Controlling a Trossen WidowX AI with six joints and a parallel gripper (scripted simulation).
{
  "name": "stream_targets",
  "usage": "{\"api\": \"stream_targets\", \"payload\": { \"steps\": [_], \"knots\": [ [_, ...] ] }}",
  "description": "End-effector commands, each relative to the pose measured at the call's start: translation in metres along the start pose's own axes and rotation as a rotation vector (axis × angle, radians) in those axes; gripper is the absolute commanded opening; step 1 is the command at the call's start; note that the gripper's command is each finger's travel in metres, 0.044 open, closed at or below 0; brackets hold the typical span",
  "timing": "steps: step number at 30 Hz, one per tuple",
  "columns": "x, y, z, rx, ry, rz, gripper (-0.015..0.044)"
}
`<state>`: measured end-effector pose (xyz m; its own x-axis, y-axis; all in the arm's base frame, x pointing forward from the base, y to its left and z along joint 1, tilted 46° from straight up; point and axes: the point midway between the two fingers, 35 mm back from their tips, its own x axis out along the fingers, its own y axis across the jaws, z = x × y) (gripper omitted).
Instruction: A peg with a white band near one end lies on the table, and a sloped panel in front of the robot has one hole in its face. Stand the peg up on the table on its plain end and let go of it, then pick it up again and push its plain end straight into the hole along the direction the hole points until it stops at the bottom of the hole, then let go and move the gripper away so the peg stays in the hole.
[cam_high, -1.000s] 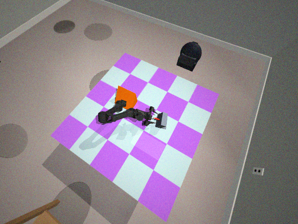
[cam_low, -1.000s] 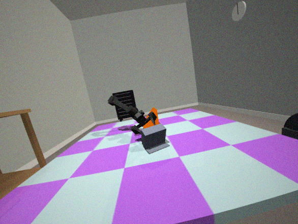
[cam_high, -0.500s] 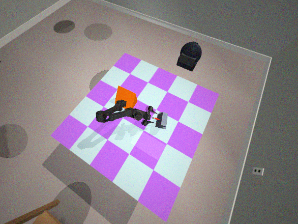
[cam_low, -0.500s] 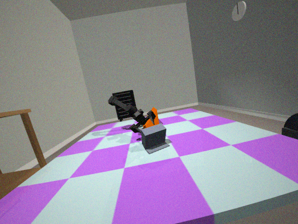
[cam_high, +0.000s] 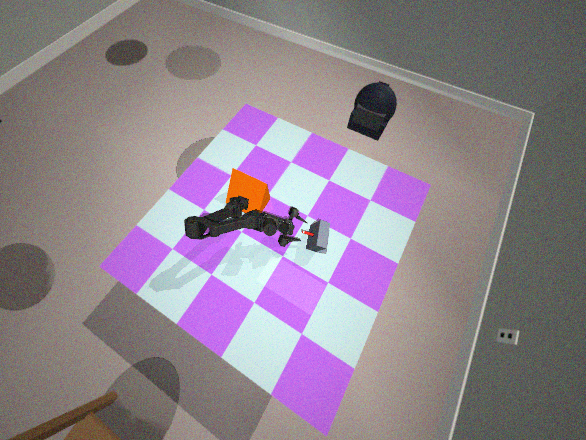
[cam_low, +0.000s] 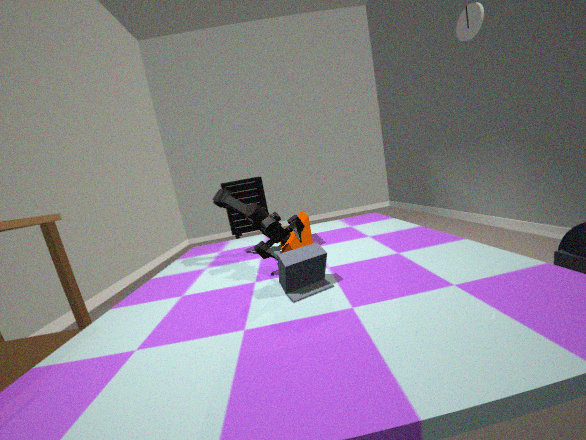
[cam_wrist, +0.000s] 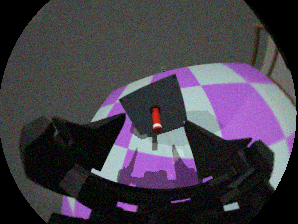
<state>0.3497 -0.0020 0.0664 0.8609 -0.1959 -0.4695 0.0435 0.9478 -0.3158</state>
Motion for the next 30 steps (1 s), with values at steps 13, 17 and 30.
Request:
{"api": "stream_targets", "payload": {
  "steps": [13, 17, 30],
  "knots": [
    [-0.014, 0.0, 0.003, 0.003, -0.004, 0.0, 0.044],
    [-0.017, 0.0, 0.003, 0.003, -0.004, 0.0, 0.044],
    [-0.027, 0.0, 0.003, 0.002, -0.004, 0.001, 0.044]
  ]
}}
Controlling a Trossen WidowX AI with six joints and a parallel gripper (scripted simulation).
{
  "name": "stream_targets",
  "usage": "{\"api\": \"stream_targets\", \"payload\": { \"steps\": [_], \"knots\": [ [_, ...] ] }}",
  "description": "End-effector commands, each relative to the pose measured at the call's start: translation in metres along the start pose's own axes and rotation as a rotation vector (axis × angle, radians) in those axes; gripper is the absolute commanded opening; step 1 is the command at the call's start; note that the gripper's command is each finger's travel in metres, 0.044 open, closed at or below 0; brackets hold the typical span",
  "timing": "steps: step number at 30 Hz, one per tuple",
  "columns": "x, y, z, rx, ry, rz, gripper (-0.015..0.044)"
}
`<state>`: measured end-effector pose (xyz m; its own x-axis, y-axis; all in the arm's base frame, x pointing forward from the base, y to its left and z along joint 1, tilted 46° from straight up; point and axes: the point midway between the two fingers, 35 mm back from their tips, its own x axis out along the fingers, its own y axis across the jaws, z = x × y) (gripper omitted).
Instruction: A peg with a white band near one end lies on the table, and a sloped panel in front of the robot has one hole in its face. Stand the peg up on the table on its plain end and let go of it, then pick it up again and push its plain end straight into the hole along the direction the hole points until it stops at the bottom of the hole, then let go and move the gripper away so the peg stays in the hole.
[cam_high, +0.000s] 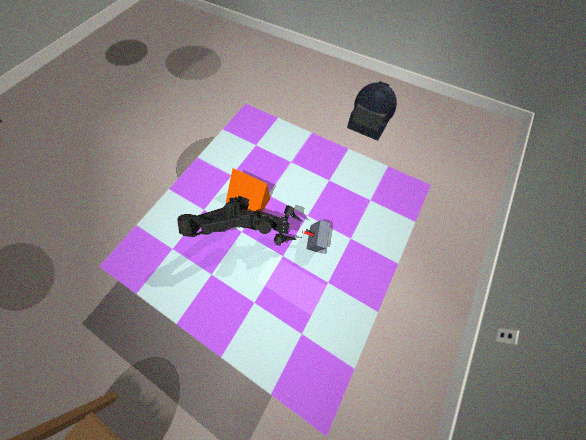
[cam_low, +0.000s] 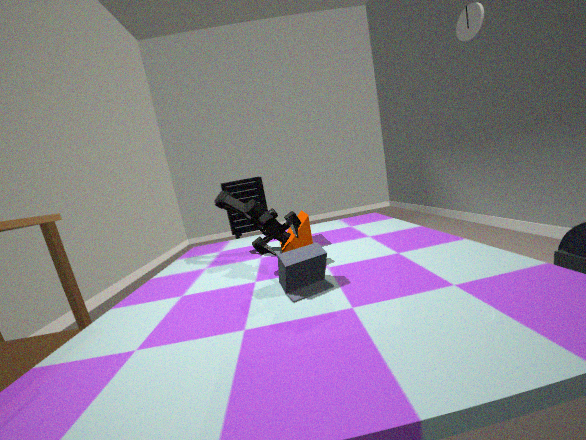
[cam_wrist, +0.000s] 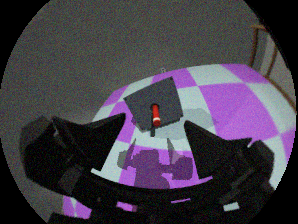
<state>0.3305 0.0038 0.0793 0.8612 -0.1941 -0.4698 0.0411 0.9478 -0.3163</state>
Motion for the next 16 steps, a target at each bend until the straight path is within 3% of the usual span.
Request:
{"api": "stream_targets", "payload": {
  "steps": [1, 16],
  "knots": [
    [-0.004, 0.0, 0.001, 0.004, -0.004, -0.001, 0.044],
    [-0.015, 0.0, 0.001, 0.003, -0.004, 0.0, 0.044]
  ]
}}
